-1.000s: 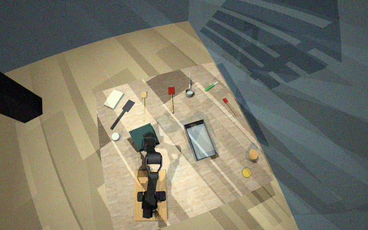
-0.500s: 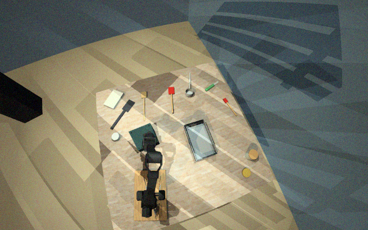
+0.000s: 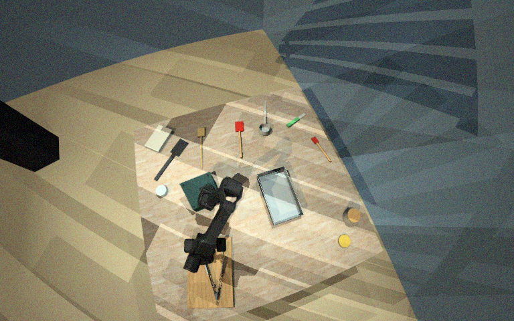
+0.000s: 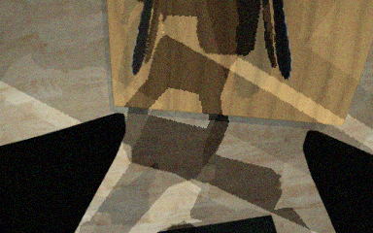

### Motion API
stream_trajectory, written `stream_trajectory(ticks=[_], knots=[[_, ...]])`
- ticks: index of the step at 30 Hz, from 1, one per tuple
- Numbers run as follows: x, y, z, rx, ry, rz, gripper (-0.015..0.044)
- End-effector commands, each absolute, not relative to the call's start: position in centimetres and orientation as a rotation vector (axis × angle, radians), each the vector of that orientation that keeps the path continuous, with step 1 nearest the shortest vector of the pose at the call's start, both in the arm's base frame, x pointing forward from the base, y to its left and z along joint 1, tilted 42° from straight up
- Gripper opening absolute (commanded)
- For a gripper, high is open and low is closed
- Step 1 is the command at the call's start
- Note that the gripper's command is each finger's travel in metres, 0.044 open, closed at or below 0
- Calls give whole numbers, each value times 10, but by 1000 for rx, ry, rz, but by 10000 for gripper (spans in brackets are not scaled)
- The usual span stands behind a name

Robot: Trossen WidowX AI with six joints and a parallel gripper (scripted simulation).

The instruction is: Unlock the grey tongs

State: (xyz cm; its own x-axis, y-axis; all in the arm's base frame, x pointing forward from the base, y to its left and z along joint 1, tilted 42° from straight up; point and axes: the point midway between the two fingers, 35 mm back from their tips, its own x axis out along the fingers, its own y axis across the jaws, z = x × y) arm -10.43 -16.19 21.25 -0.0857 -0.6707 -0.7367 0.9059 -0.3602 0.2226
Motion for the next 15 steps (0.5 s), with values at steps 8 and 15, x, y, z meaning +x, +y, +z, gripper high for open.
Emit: stream_trajectory(ticks=[8, 15], knots=[[-97, -141, 220, 951, 352, -1706, 440], [-96, -124, 245, 949, 346, -1710, 440]])
